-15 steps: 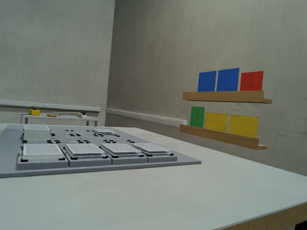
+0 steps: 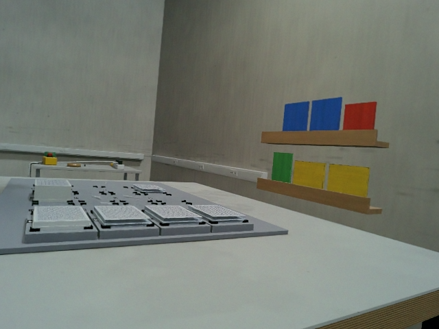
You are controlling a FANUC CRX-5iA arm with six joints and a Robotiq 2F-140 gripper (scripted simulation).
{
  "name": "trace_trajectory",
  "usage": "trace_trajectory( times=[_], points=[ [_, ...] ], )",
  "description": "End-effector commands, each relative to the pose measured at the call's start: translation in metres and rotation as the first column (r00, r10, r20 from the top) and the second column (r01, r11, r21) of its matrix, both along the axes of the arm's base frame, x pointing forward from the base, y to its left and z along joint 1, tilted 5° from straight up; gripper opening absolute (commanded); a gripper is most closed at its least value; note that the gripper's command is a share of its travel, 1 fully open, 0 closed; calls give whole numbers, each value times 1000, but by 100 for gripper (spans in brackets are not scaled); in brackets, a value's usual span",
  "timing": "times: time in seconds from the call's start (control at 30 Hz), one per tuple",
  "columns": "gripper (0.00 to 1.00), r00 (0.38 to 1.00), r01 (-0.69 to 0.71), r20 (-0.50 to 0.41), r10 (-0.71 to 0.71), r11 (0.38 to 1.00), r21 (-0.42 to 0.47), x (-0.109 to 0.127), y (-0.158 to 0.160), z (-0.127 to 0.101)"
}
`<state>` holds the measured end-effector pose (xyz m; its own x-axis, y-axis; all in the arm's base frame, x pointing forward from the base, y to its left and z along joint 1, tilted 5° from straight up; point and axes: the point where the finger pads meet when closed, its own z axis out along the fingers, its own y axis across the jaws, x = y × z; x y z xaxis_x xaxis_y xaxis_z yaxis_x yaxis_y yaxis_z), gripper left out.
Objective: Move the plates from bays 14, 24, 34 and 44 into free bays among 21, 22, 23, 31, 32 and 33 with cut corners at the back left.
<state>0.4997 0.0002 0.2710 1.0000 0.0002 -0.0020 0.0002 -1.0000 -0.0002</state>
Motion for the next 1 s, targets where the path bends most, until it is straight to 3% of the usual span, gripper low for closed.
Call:
trace_trajectory(
  times=[0.0, 0.03, 0.07, 0.87, 0.97],
  points=[
    [100, 1000, 0, 2, 0, 1000, 0, 0, 0, 1],
    [100, 1000, 0, 2, 0, 1000, 0, 0, 0, 1],
    [70, 999, 33, 3, -33, 999, 3, 3, 1, -3],
    [70, 974, 226, 0, -226, 974, 21, 39, 32, -80],
    [70, 954, 300, -3, -300, 953, 28, 43, 37, -93]
  ],
)
